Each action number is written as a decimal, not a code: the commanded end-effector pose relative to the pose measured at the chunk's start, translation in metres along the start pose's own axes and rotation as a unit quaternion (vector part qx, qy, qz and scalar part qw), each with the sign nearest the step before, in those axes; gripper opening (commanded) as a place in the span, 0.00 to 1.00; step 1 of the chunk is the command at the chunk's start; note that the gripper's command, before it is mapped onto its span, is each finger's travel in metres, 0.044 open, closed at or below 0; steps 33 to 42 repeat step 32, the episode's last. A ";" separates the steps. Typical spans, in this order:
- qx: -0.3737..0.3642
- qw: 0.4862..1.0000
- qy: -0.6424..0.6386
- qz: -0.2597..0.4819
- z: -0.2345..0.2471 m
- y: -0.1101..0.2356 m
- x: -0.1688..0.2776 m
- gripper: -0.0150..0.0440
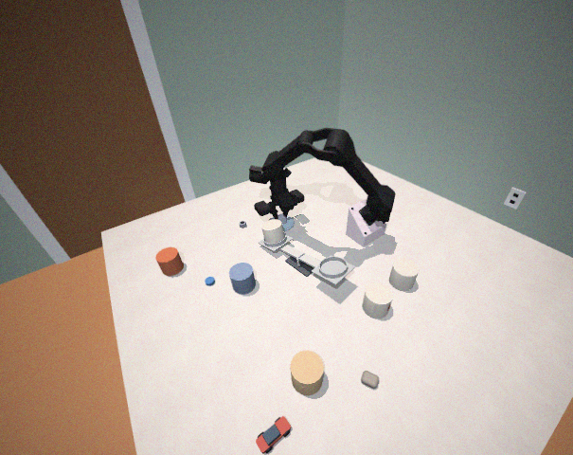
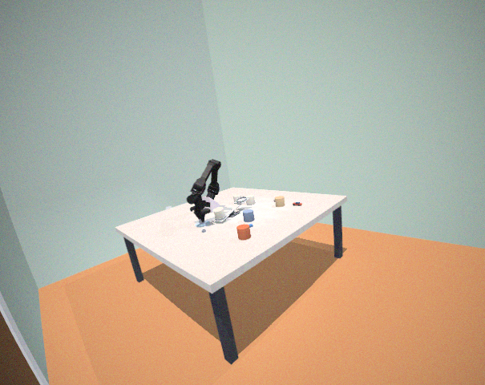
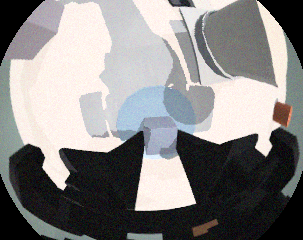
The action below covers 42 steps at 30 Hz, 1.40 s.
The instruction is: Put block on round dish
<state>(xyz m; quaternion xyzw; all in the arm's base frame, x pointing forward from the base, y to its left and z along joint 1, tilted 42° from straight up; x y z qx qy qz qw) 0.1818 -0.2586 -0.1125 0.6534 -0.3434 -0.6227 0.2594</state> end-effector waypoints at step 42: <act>0.003 1.000 -0.005 0.000 0.003 0.101 -0.001 1.00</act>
Point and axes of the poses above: the point midway between the two fingers, 35 mm back from their tips, its own y axis back along the fingers, its own z axis across the jaws, x = y × z, the point moved 9 cm from there along y, back along the fingers, and after that the axes turned 11 degrees about y, right-handed, at the moved point
